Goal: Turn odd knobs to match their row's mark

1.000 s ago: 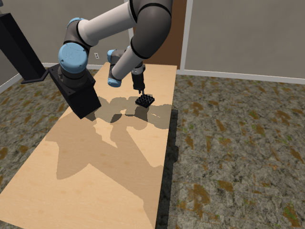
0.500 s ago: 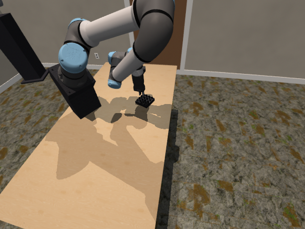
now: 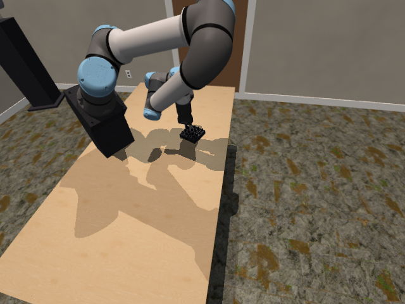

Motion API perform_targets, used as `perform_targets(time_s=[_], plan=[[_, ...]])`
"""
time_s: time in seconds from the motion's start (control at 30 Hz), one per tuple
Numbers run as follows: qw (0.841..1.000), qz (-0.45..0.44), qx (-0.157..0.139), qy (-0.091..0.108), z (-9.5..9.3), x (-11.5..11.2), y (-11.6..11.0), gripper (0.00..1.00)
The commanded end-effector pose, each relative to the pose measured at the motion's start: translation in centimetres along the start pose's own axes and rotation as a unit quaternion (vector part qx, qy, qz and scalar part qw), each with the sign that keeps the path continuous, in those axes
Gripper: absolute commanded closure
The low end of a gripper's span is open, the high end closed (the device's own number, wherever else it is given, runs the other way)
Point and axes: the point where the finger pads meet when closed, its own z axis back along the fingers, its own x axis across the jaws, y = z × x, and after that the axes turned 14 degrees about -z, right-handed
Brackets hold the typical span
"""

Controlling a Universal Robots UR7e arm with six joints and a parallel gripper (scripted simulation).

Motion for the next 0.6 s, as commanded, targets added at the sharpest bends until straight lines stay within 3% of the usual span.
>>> perform_targets(time_s=[0.0,0.57], plan=[[1.000,0.000,0.001,-0.001,-0.48,0.04,0.02,0.54],[1.000,0.000,0.001,-0.001,-1.11,0.05,0.01,0.54]])
